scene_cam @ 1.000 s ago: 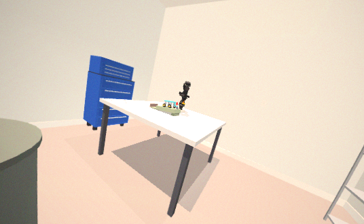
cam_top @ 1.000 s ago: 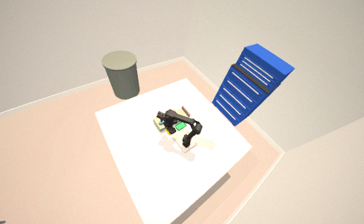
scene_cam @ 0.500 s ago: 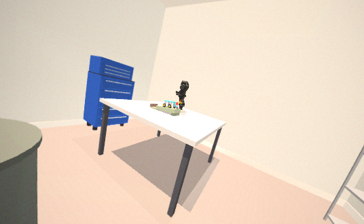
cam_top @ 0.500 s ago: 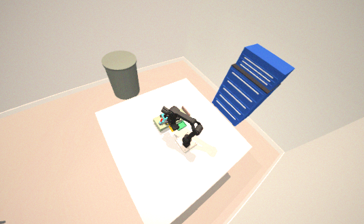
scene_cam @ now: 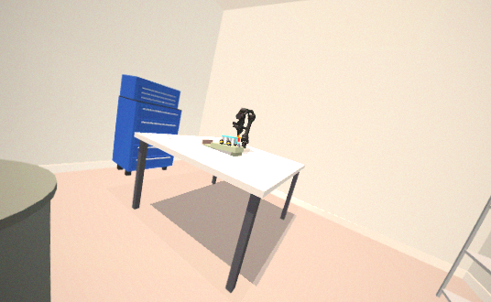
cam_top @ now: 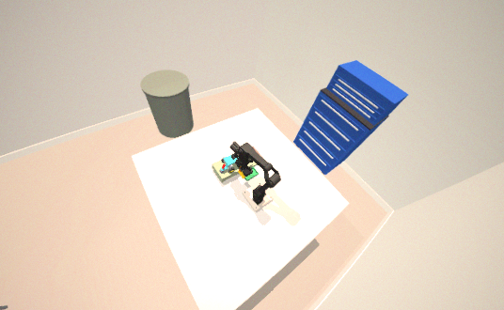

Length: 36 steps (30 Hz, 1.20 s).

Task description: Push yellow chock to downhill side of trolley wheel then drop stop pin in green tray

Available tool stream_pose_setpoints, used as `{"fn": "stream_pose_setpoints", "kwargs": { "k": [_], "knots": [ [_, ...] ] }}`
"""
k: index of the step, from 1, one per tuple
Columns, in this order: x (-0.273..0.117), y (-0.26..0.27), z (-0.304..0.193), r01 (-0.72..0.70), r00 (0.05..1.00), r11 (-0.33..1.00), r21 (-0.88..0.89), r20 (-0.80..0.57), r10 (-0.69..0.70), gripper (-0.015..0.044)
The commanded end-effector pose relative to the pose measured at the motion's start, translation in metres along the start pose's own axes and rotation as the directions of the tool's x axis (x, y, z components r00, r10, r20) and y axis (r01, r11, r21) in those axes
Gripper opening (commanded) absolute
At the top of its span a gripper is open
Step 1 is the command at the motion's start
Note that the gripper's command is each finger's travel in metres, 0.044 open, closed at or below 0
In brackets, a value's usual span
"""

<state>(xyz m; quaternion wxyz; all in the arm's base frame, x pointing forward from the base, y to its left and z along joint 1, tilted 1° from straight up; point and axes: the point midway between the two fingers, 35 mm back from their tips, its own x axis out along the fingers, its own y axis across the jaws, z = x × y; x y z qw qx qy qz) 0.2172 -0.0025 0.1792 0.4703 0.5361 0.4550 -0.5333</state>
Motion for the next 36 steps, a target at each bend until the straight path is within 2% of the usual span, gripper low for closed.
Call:
{"fn": "stream_pose_setpoints", "kwargs": {
  "k": [1, 36],
  "knots": [
    [0.002, 0.003, 0.014, 0.003, 1.0, 1.0, -0.003, 0.003, -0.003, 0.0],
    [0.016, 0.027, 0.138, 0.001, 1.0, 1.0, -0.003, 0.014, -0.001, 0.0]
  ]
}}
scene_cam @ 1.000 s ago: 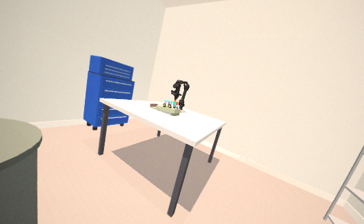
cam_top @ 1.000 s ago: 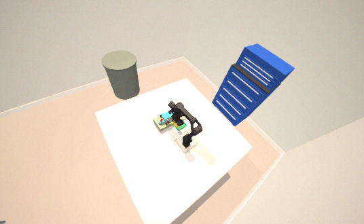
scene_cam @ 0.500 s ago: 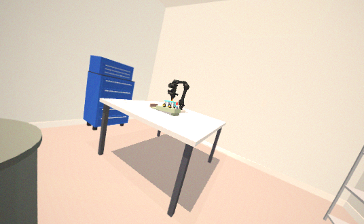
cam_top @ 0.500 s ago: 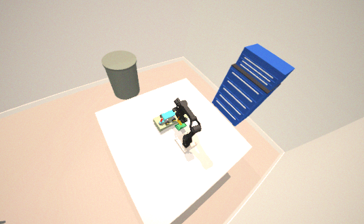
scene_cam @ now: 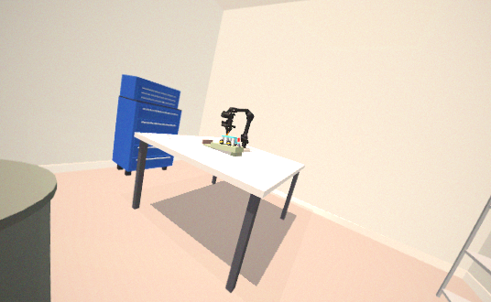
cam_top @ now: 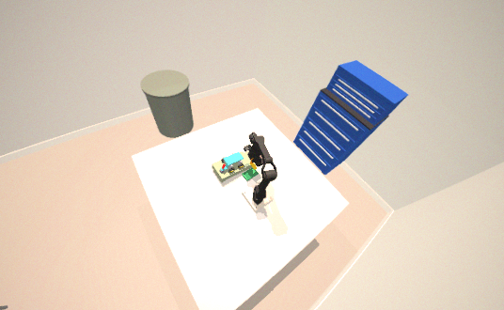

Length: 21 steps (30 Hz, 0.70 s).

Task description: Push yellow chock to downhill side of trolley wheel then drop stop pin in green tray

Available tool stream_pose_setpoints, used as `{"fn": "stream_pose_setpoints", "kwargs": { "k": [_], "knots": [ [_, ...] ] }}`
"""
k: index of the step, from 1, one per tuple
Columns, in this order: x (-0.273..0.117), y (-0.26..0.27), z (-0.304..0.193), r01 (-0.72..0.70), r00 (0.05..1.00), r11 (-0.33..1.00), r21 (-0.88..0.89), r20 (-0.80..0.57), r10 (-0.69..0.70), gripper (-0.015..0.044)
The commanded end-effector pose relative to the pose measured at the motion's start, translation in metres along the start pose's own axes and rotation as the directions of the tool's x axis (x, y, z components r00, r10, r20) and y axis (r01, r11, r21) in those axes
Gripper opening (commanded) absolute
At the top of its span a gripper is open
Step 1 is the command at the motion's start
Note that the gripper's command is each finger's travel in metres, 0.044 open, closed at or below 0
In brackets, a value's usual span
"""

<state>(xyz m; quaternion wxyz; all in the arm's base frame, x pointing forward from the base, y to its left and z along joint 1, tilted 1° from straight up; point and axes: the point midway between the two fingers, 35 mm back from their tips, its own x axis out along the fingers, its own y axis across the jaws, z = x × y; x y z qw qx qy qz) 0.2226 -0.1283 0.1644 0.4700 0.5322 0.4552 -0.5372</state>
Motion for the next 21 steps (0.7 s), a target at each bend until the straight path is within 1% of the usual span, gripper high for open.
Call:
{"fn": "stream_pose_setpoints", "kwargs": {
  "k": [1, 7, 10, 15, 21],
  "knots": [
    [0.0, 0.005, 0.018, -0.007, 1.0, 1.0, -0.003, 0.007, 0.007, 0.0],
    [0.0, 0.011, 0.038, -0.007, 1.0, 1.0, -0.003, 0.009, 0.007, 0.0],
    [0.0, 0.011, 0.04, -0.007, 1.0, 1.0, 0.02, 0.007, 0.007, 0.0],
    [0.0, 0.012, 0.041, 0.0, 1.0, 0.984, 0.179, -0.005, 0.001, 0.0],
    [0.0, 0.012, 0.041, 0.012, 1.0, 0.925, 0.381, -0.021, -0.005, 0.0]
  ]
}}
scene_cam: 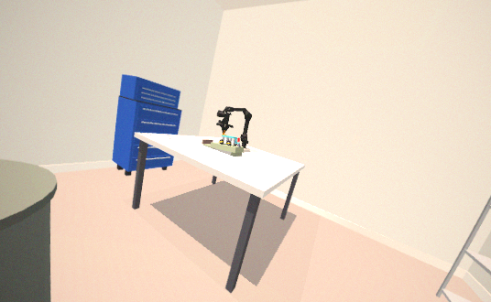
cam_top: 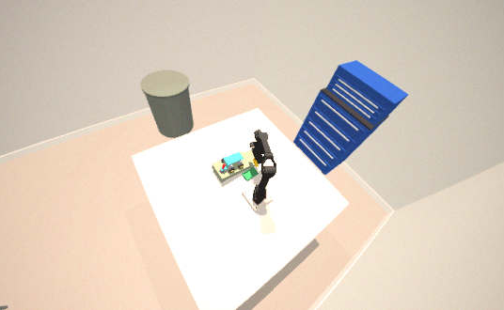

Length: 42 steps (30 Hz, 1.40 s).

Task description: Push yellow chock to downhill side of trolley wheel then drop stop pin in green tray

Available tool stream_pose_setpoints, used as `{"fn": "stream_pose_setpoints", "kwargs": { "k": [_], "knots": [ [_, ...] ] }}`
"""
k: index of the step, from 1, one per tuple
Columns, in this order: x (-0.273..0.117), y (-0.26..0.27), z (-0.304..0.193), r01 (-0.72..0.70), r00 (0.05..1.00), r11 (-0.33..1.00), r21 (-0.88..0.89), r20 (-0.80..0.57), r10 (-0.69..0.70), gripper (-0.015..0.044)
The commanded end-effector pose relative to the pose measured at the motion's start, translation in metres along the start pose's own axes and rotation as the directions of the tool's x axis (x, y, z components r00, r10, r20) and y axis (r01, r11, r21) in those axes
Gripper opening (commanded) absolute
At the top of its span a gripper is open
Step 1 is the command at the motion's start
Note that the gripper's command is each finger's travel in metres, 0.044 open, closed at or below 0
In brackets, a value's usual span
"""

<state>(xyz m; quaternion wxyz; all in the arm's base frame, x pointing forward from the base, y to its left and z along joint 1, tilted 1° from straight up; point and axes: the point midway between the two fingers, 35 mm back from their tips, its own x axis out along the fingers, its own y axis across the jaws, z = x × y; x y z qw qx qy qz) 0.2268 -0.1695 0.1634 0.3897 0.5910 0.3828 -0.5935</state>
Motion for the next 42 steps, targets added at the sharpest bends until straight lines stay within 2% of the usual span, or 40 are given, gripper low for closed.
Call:
{"fn": "stream_pose_setpoints", "kwargs": {
  "k": [1, 12, 24, 33, 42],
  "knots": [
    [-0.0014, 0.0019, 0.0007, 0.004, 1.0, 0.988, 0.155, -0.014, -0.002, 0.0],
    [-0.0014, 0.0022, 0.0018, 0.032, 0.999, 0.853, 0.521, -0.042, -0.012, 0.0],
    [-0.0013, 0.0024, 0.003, 0.07, 0.997, 0.551, 0.831, -0.074, -0.015, 0.0],
    [-0.0013, 0.0025, 0.0039, 0.097, 0.995, 0.277, 0.956, -0.096, -0.016, 0.0],
    [-0.0006, 0.0056, 0.0033, 0.097, 0.995, 0.271, 0.958, -0.097, -0.016, 0.0]
  ]
}}
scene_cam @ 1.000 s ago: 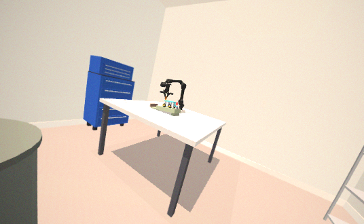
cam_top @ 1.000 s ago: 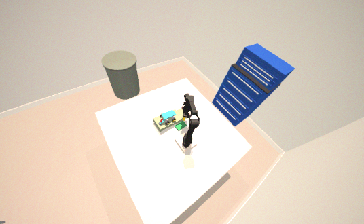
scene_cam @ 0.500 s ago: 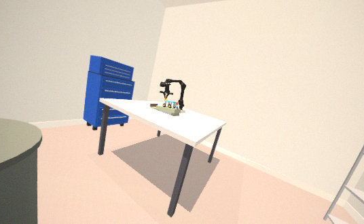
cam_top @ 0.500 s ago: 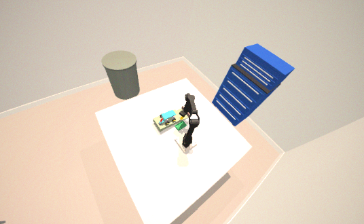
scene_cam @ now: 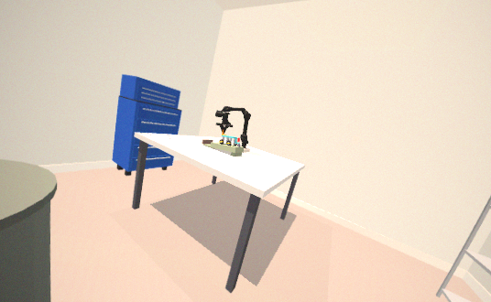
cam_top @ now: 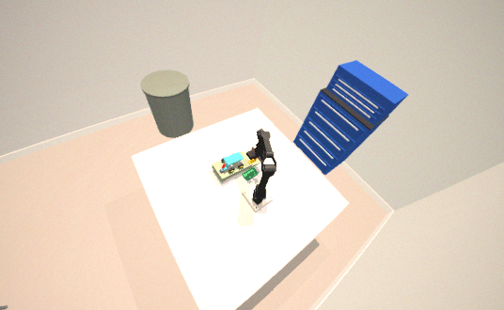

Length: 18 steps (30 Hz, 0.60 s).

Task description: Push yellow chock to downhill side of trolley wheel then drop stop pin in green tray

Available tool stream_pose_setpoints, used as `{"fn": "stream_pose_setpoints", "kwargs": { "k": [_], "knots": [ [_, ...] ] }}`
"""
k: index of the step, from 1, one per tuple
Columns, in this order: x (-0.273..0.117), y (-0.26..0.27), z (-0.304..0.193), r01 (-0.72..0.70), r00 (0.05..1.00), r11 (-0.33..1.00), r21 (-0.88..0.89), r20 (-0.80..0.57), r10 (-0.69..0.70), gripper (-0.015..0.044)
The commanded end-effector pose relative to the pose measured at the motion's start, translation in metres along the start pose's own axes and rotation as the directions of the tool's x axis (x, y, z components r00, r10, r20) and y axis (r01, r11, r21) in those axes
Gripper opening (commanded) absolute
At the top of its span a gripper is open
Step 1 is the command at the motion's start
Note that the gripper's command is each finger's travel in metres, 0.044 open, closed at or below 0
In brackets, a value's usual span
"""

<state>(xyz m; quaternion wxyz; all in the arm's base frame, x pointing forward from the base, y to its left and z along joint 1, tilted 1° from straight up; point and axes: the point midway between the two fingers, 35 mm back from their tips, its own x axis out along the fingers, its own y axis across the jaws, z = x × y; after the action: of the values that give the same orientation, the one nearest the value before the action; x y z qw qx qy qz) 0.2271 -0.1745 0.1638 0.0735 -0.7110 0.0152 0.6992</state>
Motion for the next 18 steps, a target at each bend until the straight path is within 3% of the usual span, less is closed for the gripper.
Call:
{"fn": "stream_pose_setpoints", "kwargs": {
  "k": [1, 18],
  "knots": [
    [0.0, 0.0, -0.006, 0.004, 1.0, 1.0, 0.014, -0.005, -0.004, 0.0],
    [0.018, 0.001, -0.026, 0.004, 1.0, 1.0, 0.014, -0.007, -0.004, 0.0]
  ]
}}
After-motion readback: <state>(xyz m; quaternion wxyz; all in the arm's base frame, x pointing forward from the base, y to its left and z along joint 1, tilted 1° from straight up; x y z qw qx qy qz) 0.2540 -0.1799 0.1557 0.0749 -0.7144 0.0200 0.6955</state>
